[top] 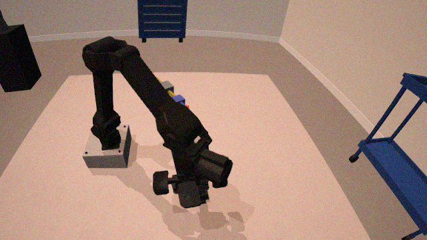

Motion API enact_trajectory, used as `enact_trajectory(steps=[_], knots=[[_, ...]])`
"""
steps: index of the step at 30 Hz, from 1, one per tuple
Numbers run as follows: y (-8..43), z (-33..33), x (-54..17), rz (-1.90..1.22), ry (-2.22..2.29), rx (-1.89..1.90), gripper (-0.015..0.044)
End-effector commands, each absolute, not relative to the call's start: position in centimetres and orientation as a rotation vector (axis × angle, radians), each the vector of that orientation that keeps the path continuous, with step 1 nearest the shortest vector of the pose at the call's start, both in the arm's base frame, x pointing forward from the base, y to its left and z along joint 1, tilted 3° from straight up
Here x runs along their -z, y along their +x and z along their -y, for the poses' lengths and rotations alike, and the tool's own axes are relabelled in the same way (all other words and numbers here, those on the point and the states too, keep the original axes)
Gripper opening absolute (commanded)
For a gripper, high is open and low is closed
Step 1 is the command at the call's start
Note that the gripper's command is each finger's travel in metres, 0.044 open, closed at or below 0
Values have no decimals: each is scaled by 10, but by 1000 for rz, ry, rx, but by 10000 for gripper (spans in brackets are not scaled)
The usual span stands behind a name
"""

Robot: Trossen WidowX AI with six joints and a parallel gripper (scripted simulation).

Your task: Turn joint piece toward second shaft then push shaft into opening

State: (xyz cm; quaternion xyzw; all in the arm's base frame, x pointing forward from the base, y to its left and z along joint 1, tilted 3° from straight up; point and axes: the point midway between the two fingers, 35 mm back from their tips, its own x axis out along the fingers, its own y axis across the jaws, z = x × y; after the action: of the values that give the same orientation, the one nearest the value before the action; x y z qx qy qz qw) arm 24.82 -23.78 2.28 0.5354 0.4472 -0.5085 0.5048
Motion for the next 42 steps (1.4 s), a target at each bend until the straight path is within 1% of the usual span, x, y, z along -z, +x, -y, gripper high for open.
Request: enact_trajectory(steps=[1, 24, 40, 42], knots=[[248, 238, -23, -1079, 1292, 1227, 67], [248, 238, -23, -1079, 1292, 1227, 67], [248, 233, -22, -1170, 1249, 1312, 67], [249, 234, -23, -1151, 1254, 1295, 54]])
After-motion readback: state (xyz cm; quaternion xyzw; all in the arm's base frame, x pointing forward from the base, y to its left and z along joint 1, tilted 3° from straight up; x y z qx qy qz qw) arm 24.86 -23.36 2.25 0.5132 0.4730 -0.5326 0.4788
